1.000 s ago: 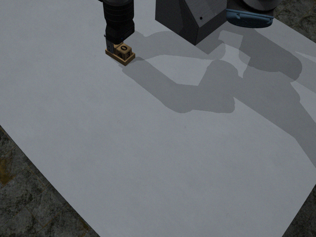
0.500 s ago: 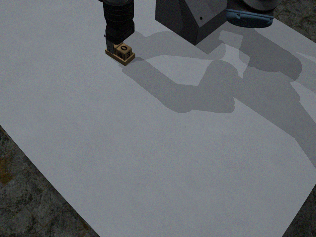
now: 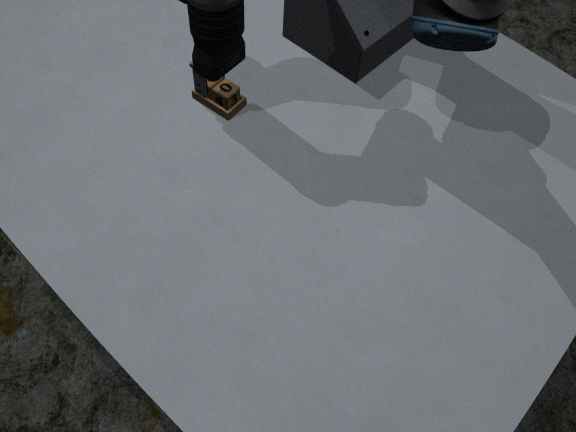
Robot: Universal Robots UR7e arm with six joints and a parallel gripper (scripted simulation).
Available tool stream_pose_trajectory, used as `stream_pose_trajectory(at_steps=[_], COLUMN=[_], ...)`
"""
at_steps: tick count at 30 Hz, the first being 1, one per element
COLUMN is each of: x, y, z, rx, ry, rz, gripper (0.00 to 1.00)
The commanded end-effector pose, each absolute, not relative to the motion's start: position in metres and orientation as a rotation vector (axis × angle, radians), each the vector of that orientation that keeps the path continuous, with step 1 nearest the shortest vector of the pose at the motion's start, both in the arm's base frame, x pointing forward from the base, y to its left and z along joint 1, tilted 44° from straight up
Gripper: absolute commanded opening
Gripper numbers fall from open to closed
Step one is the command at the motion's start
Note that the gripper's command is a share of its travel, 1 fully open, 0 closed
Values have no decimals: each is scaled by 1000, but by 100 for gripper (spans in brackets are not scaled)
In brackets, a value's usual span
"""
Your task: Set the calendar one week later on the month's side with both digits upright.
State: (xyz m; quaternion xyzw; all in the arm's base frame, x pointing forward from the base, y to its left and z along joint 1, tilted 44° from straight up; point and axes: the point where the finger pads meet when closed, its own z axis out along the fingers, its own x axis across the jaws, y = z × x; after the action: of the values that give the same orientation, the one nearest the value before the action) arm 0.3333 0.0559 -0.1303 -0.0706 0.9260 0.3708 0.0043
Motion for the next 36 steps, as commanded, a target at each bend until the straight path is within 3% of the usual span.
stream_pose_trajectory(at_steps=[1,3,7,8,13,17,36], x=[332,332,332,332,332,332,335], y=[58,58,58,58,58,58,46], z=[-131,-131,-131,-131,-131,-131,-121], rx=[-221,-221,-221,-221,-221,-221,-221], ry=[2902,2902,2902,2902,2902,2902,2900], rz=[1166,1166,1166,1166,1166,1166,1157], gripper=[60,66,66,72,78,90,90])
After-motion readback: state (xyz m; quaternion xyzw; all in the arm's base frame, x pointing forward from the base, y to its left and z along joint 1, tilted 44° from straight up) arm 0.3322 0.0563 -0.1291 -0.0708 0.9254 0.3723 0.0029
